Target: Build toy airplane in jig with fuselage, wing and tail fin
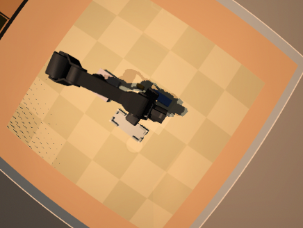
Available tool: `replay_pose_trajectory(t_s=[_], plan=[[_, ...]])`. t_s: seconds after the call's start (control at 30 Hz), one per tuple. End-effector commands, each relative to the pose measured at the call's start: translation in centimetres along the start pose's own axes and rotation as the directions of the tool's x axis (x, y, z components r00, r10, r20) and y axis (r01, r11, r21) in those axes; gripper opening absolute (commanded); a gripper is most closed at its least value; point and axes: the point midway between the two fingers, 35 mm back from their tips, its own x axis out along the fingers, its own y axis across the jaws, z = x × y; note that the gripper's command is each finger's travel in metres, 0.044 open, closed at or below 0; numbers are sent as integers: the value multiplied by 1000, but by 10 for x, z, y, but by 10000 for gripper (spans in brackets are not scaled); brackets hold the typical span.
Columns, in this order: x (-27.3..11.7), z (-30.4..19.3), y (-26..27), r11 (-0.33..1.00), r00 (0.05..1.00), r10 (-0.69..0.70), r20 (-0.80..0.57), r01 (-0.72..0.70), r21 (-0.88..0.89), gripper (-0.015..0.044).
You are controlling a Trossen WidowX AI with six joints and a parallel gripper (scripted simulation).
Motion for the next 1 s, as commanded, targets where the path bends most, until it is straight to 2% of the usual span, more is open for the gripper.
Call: replay_pose_trajectory(t_s=[0.0,0.3,0.97], plan=[[-17,1,0,1000,1000,1,19,-1,5,0],[-41,-5,-2,1000,1000,1,18,-1,5,0],[-18,0,-50,1000,1000,-2,19,2,-17,0]])
